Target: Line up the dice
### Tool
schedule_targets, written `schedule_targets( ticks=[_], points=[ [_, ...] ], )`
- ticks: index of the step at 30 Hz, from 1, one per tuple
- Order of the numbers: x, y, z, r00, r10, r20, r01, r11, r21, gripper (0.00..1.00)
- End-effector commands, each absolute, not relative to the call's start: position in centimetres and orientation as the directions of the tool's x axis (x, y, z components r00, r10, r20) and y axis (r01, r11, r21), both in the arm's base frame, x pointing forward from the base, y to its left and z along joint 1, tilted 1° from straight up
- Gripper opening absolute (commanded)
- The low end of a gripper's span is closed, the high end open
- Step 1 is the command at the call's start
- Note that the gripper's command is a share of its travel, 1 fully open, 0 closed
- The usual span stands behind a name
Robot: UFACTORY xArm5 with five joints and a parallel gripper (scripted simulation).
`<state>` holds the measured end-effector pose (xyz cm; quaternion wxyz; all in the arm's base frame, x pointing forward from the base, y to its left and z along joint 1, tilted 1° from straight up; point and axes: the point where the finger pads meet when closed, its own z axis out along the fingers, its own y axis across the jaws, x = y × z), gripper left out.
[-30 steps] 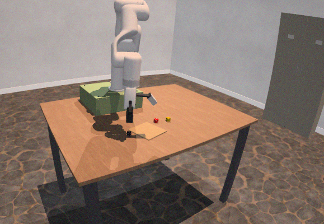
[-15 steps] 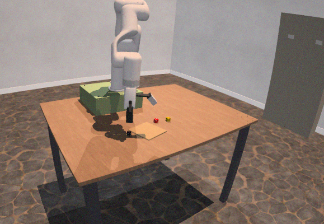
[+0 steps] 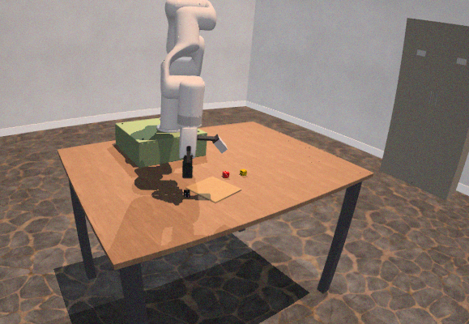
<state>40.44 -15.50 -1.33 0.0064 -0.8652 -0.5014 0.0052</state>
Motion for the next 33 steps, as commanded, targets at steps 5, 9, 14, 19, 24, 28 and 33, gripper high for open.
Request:
schedule_targets(
  ticks=[5, 9, 14, 19, 24, 28, 33],
  points=[
    [40.5, -15.5, -1.7, 0.497, 0.868, -0.002, 0.868, -0.497, -0.013, 0.36],
    [40.5, -15.5, -2.1, 0.497, 0.868, -0.002, 0.868, -0.497, -0.013, 0.36],
    [40.5, -15.5, -2.8, 0.497, 0.868, -0.002, 0.868, -0.497, -0.013, 0.36],
    [40.5, -15.5, -3.5, 0.497, 0.868, -0.002, 0.868, -0.497, -0.013, 0.36],
    [40.5, -15.5, -4.0, 0.497, 0.868, -0.002, 0.868, -0.497, -0.013, 0.36],
    [40.5, -15.5, -4.6, 0.497, 0.868, -0.002, 0.868, -0.497, -0.013, 0.36],
    [40.5, -15.5, -5.3, 0.497, 0.868, -0.002, 0.868, -0.497, -0.013, 0.36]
  ],
)
